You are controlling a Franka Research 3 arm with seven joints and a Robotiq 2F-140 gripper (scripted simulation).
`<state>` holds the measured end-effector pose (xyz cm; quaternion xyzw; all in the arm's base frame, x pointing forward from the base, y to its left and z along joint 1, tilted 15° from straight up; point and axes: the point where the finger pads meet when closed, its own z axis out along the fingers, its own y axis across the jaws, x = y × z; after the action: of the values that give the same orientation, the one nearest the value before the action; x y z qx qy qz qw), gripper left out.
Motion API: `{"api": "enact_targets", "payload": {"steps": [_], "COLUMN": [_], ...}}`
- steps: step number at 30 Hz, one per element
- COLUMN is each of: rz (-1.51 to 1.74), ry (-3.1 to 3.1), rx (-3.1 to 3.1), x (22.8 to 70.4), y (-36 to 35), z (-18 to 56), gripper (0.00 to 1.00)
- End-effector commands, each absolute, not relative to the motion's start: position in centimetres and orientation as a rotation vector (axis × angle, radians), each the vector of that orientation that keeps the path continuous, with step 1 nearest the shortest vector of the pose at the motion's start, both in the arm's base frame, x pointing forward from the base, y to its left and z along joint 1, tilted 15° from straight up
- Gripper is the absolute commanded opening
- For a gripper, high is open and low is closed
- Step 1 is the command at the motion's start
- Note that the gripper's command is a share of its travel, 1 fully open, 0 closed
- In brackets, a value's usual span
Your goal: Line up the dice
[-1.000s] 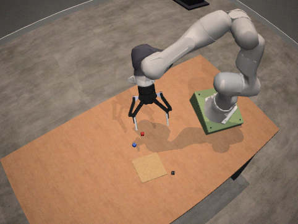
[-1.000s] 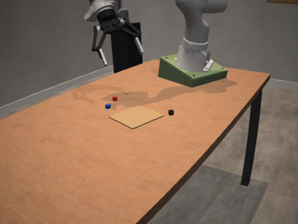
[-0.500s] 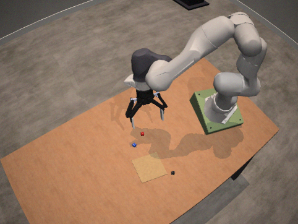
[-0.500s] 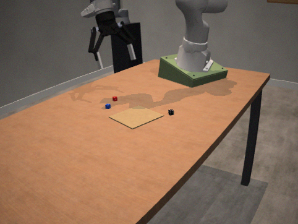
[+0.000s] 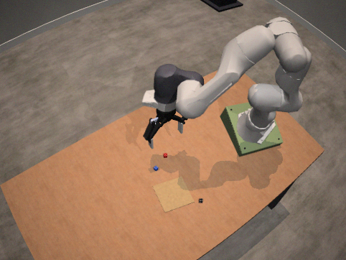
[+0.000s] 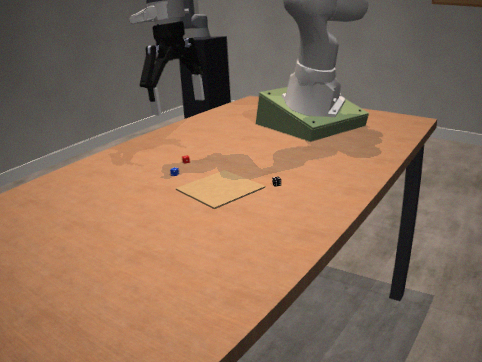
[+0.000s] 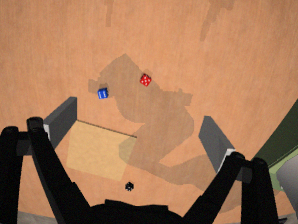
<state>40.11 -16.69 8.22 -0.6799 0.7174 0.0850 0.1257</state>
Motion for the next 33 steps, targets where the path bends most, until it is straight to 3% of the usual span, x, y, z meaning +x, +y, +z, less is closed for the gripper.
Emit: {"api": "enact_targets", "payload": {"steps": [1, 33], "rz": [0.176, 0.167], "ry": [2.036, 2.05], "rx": [-2.051, -2.042], "x": [40.5, 40.54], "y": [-17.59, -17.48], "z": [7.99, 7.52], "gripper": [1.0, 1.0]}}
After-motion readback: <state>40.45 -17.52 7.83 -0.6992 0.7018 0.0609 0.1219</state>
